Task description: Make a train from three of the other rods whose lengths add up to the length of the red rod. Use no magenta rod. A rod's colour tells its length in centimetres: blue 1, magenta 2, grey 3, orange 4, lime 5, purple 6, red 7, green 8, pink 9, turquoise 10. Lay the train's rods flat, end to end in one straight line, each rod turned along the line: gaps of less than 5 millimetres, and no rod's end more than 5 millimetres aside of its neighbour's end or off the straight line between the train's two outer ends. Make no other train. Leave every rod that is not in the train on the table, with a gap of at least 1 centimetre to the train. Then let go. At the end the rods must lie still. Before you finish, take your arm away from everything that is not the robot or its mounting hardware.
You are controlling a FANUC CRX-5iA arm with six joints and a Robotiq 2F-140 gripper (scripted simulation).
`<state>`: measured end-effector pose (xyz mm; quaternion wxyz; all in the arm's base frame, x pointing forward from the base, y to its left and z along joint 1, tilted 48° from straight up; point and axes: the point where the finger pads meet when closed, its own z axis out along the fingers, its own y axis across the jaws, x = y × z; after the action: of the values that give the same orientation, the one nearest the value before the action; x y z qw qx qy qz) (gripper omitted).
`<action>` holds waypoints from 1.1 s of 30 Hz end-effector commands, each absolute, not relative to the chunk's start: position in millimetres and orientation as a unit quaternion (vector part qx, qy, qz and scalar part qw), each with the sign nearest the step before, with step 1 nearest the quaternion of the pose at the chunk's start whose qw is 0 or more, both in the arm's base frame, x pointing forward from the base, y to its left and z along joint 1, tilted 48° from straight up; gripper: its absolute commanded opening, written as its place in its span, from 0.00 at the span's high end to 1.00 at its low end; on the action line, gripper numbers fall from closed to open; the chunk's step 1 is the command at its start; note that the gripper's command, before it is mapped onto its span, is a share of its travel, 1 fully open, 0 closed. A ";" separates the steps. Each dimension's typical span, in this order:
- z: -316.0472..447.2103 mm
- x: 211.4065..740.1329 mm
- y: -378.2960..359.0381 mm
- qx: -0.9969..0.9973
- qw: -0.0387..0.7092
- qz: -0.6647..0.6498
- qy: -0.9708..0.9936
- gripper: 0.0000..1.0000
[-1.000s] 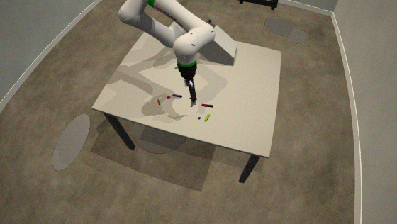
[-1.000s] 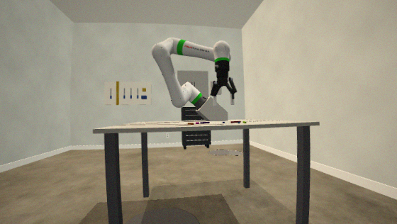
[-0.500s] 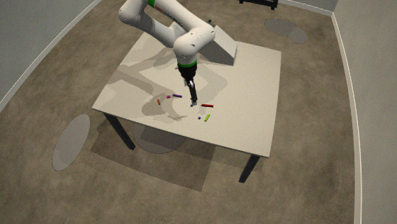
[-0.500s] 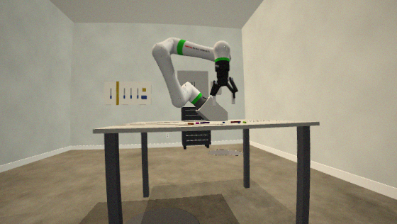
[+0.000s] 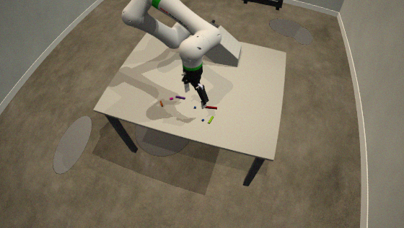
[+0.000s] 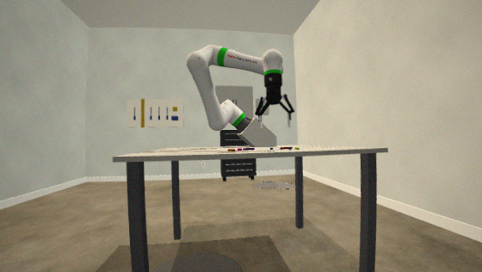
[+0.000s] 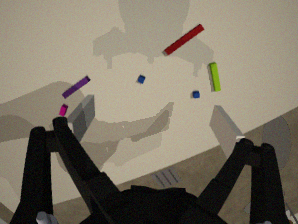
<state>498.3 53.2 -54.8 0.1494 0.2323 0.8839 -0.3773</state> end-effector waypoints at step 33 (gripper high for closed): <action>-87.9 532.2 74.7 -0.229 -0.059 -0.400 0.886 0.00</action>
<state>527.6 71.8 -83.3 -0.0252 -0.1671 0.8987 -0.4047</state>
